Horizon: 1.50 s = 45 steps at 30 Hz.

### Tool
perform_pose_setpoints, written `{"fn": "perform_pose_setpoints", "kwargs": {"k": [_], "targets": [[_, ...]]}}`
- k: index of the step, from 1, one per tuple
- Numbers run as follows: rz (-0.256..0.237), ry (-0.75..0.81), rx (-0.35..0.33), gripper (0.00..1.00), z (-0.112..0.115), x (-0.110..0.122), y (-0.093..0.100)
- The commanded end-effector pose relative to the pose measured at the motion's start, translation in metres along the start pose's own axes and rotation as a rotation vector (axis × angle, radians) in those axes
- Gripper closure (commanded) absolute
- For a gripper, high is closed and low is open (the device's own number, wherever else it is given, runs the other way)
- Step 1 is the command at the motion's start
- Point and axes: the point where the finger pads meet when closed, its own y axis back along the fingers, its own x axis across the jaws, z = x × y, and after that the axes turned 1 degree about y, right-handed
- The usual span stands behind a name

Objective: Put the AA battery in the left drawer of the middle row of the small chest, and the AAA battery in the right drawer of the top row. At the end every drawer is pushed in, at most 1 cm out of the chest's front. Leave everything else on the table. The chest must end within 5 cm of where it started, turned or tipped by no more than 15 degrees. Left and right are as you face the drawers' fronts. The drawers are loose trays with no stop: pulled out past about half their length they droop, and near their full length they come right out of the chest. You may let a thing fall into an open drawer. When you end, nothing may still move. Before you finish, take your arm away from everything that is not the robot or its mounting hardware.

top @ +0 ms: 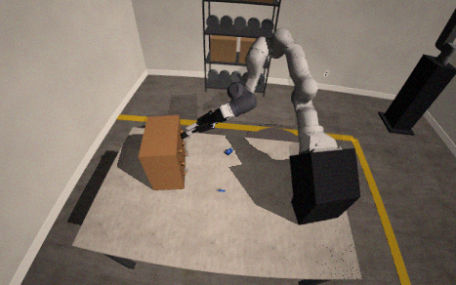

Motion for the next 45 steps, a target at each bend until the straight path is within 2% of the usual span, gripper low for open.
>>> {"fn": "perform_pose_setpoints", "kwargs": {"k": [1,24,45], "targets": [[-0.001,-0.003,-0.001,0.8,0.001,0.001,-0.001],[-0.001,-0.003,-0.001,0.8,0.0,0.001,-0.003],[-0.001,-0.003,-0.001,0.8,-0.014,0.001,-0.028]]}}
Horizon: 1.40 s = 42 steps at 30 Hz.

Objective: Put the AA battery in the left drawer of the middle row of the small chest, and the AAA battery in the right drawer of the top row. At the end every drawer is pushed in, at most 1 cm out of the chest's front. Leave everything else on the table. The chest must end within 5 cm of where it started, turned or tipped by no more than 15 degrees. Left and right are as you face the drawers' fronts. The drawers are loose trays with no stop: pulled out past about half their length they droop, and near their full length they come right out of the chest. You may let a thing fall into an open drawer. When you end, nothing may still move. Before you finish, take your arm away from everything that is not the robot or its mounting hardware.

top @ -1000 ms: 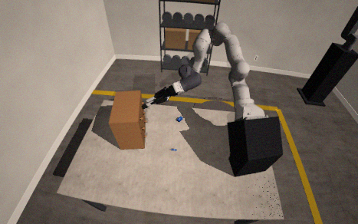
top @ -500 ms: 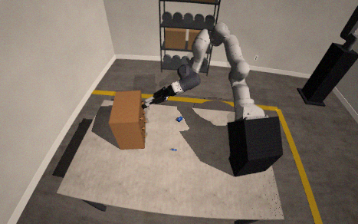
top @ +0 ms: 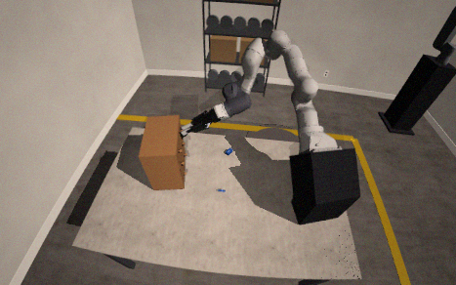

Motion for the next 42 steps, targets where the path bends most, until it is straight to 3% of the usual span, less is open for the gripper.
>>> {"fn": "perform_pose_setpoints", "kwargs": {"k": [1,31,32,42], "targets": [[-0.005,0.007,-0.005,0.8,-0.0004,-0.002,-0.0031],[-0.005,0.007,-0.005,0.8,-0.0017,-0.002,-0.0054],[-0.005,0.007,-0.005,0.92,-0.0017,-0.002,-0.0054],[-0.005,0.007,-0.005,0.92,-0.0017,-0.002,-0.0054]]}}
